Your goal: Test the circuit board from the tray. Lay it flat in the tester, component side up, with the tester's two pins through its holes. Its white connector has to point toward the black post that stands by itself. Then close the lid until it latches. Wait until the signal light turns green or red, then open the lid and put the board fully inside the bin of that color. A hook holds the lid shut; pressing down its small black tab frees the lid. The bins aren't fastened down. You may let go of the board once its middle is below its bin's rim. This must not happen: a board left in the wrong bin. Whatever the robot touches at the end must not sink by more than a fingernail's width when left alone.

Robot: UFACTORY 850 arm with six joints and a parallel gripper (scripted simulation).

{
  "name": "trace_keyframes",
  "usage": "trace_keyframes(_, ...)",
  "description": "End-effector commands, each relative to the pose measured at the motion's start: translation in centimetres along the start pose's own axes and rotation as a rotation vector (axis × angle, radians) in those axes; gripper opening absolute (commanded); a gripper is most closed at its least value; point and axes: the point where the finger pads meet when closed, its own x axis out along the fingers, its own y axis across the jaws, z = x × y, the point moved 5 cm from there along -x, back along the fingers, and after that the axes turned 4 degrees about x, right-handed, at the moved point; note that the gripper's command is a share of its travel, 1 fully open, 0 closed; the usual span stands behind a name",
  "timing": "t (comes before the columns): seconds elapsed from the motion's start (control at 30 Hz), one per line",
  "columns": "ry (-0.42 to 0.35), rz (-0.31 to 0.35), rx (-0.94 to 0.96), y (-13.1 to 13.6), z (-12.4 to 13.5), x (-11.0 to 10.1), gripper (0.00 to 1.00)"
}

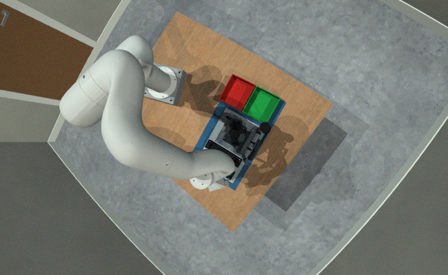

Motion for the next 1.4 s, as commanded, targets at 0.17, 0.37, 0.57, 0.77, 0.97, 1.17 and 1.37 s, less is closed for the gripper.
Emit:
trace_keyframes(0.17, 0.0, -0.028, -0.275, 0.11, -0.11, -0.08, 0.79)
trace_keyframes(0.37, 0.002, -0.028, -0.429, 0.11, -0.11, -0.08, 0.79)
trace_keyframes(0.57, 0.004, -0.028, -0.584, 0.11, -0.11, -0.08, 0.79)
trace_keyframes(0.77, 0.006, -0.028, -0.726, 0.11, -0.11, -0.08, 0.79)
trace_keyframes(0.97, 0.008, -0.028, -0.874, 0.11, -0.11, -0.08, 0.79)
trace_keyframes(1.17, 0.01, -0.027, -1.028, 0.11, -0.11, -0.08, 0.79)
trace_keyframes(1.37, 0.012, -0.027, -1.165, 0.11, -0.11, -0.08, 0.79)
